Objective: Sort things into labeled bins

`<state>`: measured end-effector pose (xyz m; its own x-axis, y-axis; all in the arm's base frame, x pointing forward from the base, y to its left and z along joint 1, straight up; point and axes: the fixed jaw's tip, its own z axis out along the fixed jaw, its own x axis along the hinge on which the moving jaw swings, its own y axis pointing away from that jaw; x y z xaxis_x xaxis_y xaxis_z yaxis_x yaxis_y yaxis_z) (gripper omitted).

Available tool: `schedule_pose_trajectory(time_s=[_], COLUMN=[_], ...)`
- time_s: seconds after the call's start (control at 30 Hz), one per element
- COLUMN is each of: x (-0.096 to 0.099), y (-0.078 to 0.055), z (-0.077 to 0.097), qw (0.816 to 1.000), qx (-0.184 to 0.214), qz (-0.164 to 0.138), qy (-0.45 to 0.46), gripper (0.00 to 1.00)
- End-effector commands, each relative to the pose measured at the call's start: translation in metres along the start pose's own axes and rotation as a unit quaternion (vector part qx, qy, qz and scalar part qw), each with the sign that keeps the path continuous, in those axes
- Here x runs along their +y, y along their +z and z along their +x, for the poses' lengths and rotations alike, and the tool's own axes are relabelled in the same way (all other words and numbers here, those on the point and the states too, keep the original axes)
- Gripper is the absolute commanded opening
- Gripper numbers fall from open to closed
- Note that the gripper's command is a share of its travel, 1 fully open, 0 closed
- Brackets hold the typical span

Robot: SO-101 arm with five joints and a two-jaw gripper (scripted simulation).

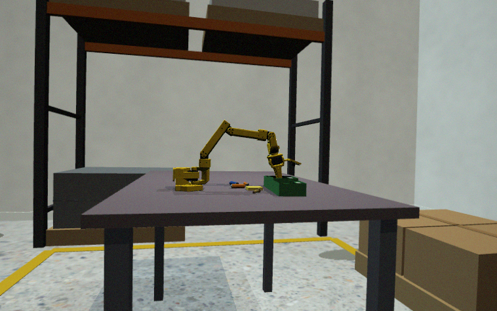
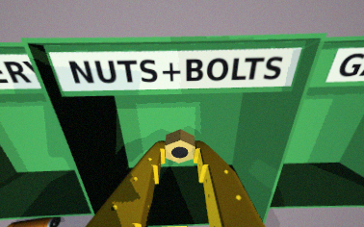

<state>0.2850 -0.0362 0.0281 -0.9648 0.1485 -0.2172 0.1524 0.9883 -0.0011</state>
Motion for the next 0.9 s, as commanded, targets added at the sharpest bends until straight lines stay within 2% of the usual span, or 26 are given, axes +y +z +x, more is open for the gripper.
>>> schedule_pose_trajectory(time_s=[0.0, 0.23, 0.27, 0.87], x=[-0.0022, -0.0022, -0.0022, -0.0022], y=[-0.0132, -0.0124, -0.0173, -0.0172], z=[-0.0122, -0.0120, -0.0142, -0.0142], qw=[0.999, 0.999, 0.998, 0.998], qx=[-0.044, -0.044, -0.059, -0.059], qz=[0.001, 0.001, 0.001, 0.001], qy=[0.001, 0.001, 0.001, 0.001], gripper=[0.00, 0.00, 0.00, 0.00])
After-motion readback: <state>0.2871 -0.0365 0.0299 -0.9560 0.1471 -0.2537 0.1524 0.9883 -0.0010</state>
